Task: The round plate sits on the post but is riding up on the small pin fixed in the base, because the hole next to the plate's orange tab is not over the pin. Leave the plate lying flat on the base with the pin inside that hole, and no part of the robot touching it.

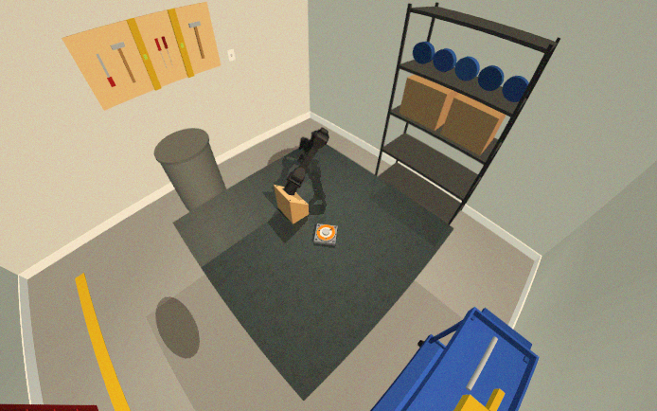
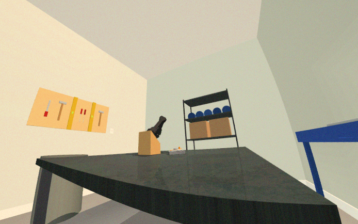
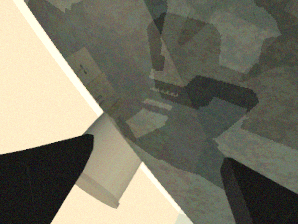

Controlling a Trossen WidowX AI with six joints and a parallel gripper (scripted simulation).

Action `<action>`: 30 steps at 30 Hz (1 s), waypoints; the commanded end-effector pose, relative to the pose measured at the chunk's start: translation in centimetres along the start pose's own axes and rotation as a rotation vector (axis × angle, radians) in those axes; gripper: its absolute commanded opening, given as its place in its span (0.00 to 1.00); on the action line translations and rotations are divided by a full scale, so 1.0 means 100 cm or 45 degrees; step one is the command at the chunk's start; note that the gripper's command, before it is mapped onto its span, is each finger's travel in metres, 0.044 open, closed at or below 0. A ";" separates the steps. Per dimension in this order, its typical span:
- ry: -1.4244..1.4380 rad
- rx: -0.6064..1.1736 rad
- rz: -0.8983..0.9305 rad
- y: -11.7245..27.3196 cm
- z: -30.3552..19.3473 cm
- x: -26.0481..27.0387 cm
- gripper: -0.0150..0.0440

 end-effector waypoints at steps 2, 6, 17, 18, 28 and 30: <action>0.005 -0.038 0.006 0.010 0.009 -0.003 0.84; 0.003 -0.189 0.038 0.054 0.058 -0.027 0.67; -0.053 -0.378 0.025 0.128 0.105 -0.099 0.25; -0.040 -0.393 0.008 0.132 0.106 -0.103 0.25; -0.206 -0.654 -0.207 0.211 0.138 -0.206 0.25; -0.238 -0.685 -0.257 0.225 0.139 -0.232 0.25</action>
Point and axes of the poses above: the point midway between the two fingers, 35 mm back from their tips, its own y axis back along the fingers, its own x axis across the jaws, z = x × y, the point moved 2 cm from there along y, back along the fingers, and after that the axes turned 14 degrees about y, right-handed, at the moved point
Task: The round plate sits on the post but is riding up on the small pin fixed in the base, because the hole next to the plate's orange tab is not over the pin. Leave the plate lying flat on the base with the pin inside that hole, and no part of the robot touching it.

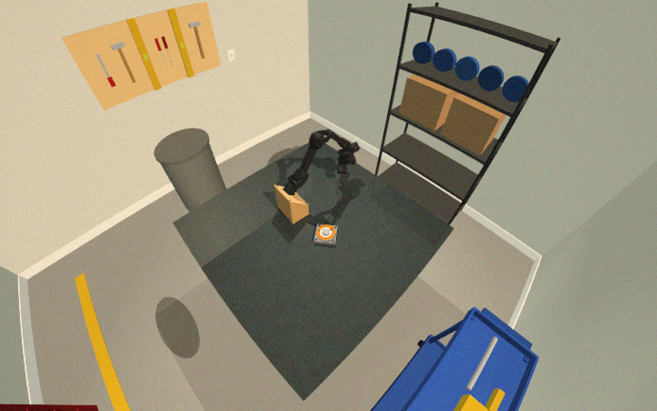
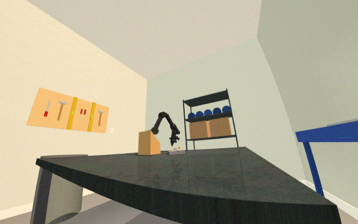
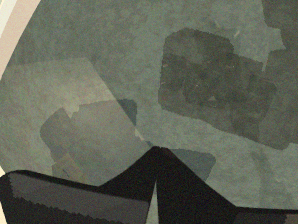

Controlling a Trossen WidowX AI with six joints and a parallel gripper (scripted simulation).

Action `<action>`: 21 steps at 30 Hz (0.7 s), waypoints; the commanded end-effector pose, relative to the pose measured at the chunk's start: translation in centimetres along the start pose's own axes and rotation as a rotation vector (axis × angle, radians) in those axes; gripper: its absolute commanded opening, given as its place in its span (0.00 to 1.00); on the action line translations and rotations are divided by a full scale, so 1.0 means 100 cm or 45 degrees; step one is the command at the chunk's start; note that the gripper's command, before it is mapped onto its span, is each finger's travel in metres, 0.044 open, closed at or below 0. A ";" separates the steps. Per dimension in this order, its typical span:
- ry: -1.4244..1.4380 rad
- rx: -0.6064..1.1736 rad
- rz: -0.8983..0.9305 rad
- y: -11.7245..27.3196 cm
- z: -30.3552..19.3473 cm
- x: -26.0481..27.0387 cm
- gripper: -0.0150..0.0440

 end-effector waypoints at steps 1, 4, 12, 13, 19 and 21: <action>-0.067 -0.092 -0.114 0.022 0.023 -0.054 0.25; -0.082 -0.123 -0.154 0.032 0.031 -0.076 0.25; -0.189 -0.154 -0.322 0.062 0.035 -0.175 0.25; -0.204 -0.150 -0.340 0.066 0.034 -0.188 0.25; -0.335 -0.124 -0.424 0.089 0.009 -0.266 0.25; -0.382 -0.115 -0.439 0.095 -0.001 -0.286 0.25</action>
Point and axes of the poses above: the point midway between the two fingers, 35 mm back from their tips, its own y axis back along the fingers, its own x axis across the jaws, z = x × y, the point moved 2 cm from there along y, back along the fingers, and after that the axes turned 14 degrees about y, right-handed, at the moved point
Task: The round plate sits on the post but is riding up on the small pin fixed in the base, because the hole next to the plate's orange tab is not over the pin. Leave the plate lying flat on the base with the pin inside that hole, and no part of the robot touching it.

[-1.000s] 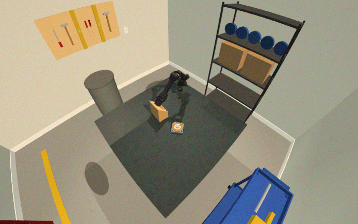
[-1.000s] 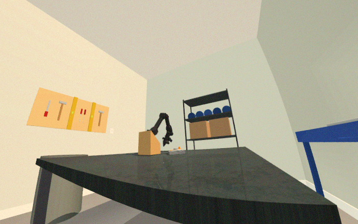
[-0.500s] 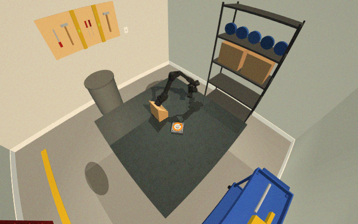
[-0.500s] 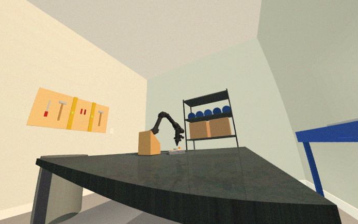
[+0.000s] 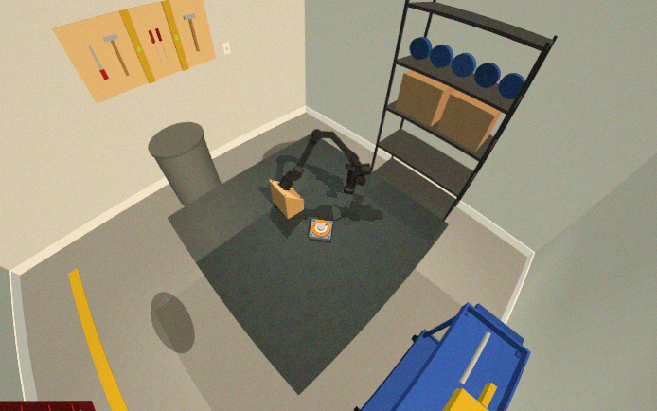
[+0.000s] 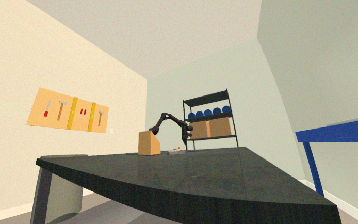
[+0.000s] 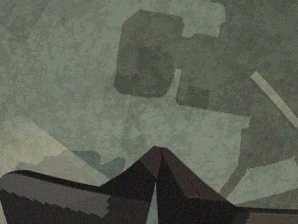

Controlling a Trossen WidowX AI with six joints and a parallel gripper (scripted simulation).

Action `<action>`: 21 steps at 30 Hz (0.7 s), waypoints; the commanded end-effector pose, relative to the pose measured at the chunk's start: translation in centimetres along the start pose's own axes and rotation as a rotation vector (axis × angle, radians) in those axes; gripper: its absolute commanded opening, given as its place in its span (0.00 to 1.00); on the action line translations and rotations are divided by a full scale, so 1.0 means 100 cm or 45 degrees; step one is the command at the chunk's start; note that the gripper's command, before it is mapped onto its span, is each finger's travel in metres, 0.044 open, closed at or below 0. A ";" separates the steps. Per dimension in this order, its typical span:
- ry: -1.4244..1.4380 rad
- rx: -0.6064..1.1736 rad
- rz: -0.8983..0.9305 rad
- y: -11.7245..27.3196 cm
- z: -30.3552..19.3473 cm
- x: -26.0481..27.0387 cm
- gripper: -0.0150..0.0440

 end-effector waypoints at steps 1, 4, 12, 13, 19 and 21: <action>-0.104 0.048 -0.035 -0.003 -0.014 -0.056 0.25; -0.210 0.069 -0.058 0.001 -0.032 -0.103 0.25; -0.471 0.087 -0.049 0.014 -0.091 -0.189 0.25; -0.512 0.082 -0.042 0.017 -0.101 -0.199 0.25; -0.656 0.047 -0.009 0.028 -0.143 -0.227 0.25; -0.663 0.045 -0.008 0.029 -0.144 -0.228 0.25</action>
Point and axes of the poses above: the point midway between the two fingers, 35 mm back from their tips, its own y axis back along the fingers, its own x axis across the jaws, z = x × y, the point moved 2 cm from there along y, back along the fingers, and after that the axes turned 14 degrees about y, right-handed, at the moved point
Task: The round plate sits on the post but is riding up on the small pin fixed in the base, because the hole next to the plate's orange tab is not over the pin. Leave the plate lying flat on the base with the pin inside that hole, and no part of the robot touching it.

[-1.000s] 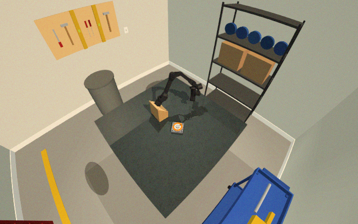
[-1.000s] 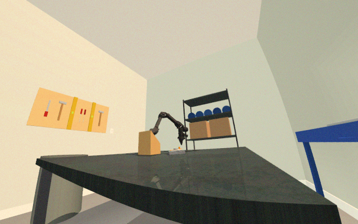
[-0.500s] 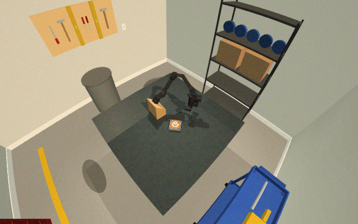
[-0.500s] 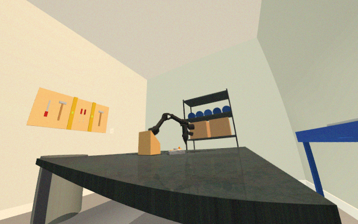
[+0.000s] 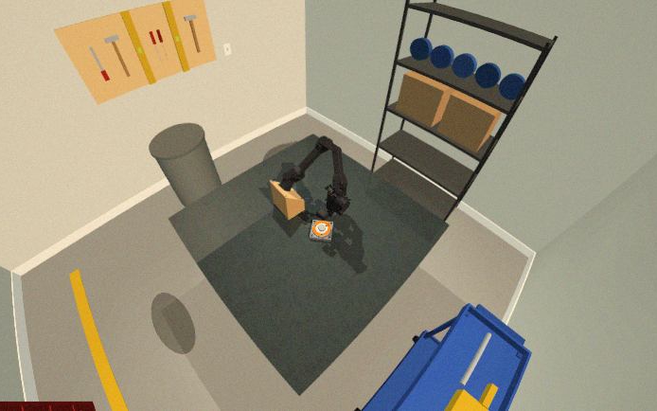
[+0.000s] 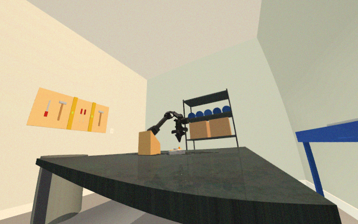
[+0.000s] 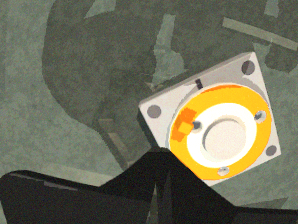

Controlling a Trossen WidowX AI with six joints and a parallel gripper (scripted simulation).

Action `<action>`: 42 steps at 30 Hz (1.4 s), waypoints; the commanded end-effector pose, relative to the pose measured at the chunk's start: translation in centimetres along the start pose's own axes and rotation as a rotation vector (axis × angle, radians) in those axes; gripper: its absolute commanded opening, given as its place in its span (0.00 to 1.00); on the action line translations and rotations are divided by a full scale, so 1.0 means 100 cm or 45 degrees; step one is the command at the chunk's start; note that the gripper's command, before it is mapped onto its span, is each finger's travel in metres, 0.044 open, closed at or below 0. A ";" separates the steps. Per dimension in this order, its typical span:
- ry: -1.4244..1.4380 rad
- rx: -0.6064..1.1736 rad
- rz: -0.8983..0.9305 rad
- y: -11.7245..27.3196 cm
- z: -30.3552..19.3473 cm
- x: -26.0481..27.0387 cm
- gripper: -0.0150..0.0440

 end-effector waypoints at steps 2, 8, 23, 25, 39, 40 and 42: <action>-0.051 0.001 0.033 0.000 -0.014 -0.014 0.25; -0.051 0.001 0.032 -0.018 -0.014 -0.014 0.25; -0.051 0.000 0.035 -0.048 -0.013 -0.013 0.25; -0.051 0.000 0.035 -0.048 -0.011 -0.013 0.25; -0.050 -0.001 0.035 -0.049 0.005 -0.021 0.25; -0.050 -0.001 0.035 -0.049 0.006 -0.021 0.25; -0.050 -0.001 0.035 -0.049 0.009 -0.023 0.25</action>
Point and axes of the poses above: the point midway between the two fingers, 35 mm back from their tips, its own y axis back along the fingers, its own x axis across the jaws, z = x × y, the point moved 2 cm from there along y, back along the fingers, and after that the axes turned 14 degrees about y, right-handed, at the moved point
